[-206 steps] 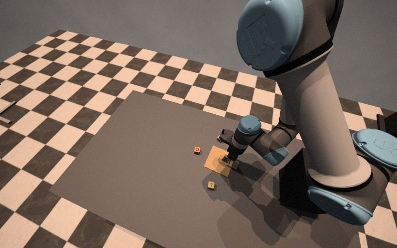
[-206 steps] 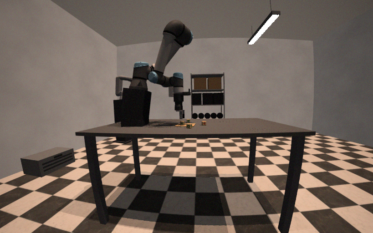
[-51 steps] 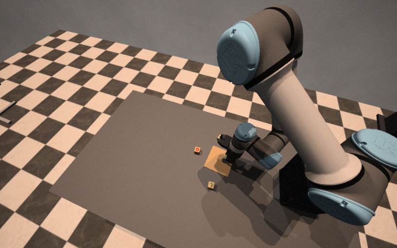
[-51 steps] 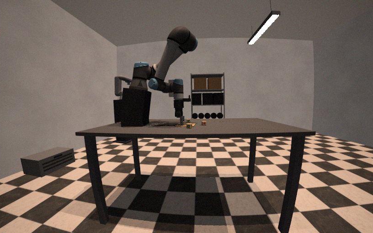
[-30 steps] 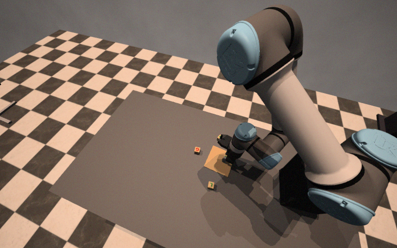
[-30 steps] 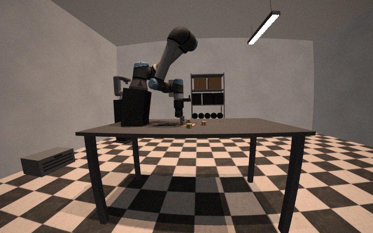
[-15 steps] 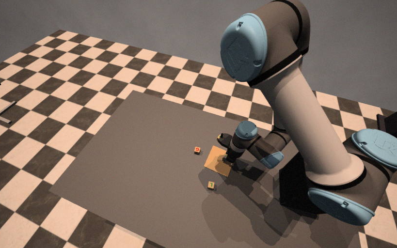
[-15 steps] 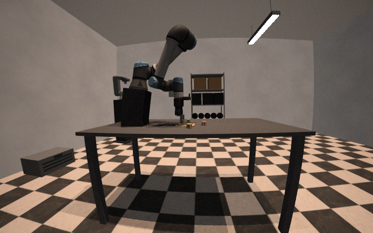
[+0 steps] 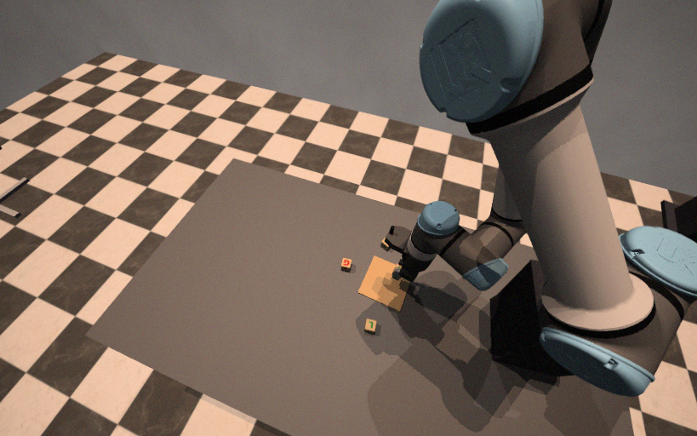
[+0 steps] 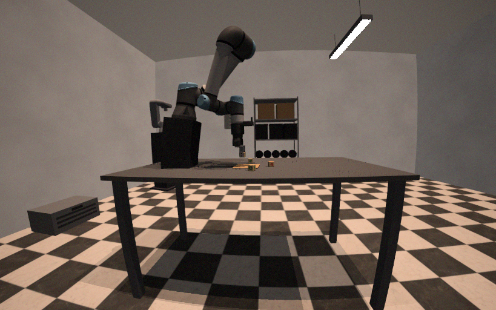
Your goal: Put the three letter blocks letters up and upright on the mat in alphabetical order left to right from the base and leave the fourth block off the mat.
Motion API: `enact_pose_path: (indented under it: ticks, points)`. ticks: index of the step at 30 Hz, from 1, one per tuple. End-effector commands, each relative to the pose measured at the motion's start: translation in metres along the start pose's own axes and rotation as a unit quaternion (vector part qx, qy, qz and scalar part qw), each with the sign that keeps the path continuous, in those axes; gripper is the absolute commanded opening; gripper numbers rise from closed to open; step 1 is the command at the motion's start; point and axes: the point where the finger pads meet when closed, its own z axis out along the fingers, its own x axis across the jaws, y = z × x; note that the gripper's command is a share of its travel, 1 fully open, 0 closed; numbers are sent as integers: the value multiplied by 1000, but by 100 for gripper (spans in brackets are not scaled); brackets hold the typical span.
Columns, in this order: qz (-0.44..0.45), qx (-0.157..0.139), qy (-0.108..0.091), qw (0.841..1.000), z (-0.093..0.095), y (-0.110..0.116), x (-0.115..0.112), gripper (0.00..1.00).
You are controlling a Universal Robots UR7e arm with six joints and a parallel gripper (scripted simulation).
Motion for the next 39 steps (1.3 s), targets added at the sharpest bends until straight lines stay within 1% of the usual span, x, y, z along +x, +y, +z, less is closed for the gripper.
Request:
enact_pose_path:
  ticks: [1, 10, 18, 35, 37, 39]
  points:
    - [1, -2, -1, 1000, -17, 2, 0, 57]
    - [1, -2, -1, 1000, -38, 2, 0, 57]
    - [0, -2, -1, 1000, -46, 2, -1, 57]
    - [0, -2, -1, 1000, -47, 1, 0, 57]
    - [-3, 0, -1, 1000, -47, -3, 5, 57]
    - [-12, -1, -1, 1000, -46, -8, 16, 57]
